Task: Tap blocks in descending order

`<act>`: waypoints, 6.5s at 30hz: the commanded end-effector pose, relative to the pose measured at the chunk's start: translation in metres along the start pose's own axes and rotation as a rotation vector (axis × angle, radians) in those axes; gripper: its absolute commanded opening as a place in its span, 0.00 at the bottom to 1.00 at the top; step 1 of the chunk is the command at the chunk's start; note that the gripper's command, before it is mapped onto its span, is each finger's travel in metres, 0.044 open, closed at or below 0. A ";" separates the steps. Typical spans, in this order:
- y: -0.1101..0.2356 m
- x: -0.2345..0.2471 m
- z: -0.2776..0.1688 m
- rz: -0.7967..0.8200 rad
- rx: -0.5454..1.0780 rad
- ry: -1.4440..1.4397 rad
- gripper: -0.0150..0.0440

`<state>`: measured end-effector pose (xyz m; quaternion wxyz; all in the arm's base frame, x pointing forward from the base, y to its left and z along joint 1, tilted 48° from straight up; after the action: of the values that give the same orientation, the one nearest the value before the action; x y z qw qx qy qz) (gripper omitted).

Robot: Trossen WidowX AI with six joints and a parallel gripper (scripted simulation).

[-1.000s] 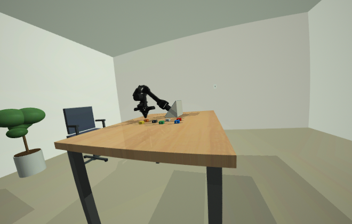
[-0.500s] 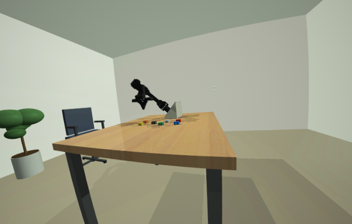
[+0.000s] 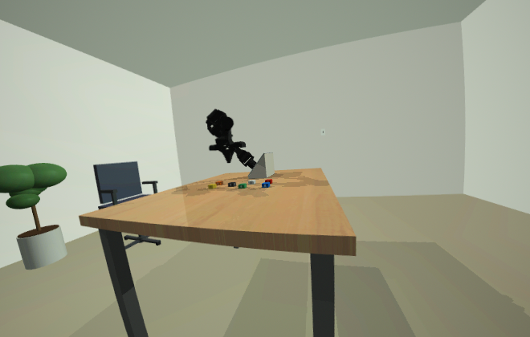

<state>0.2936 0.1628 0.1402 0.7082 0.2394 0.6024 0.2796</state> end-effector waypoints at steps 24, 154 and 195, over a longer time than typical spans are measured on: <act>-0.092 0.061 -0.002 -0.004 0.002 -0.002 0.29; -0.082 0.063 -0.103 -0.003 0.005 0.002 0.29; -0.045 0.065 -0.101 0.001 0.006 0.003 0.29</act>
<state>0.2082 0.1501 0.0267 0.7057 0.2397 0.6088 0.2719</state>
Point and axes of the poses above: the point midway between the two fingers, 35 mm back from their tips, its own y axis back along the fingers, its own x axis across the jaws, z = x × y, the point moved 9 cm from there along y, back along the fingers, and after that the axes turned 14 degrees about -y, right-handed, at the moved point
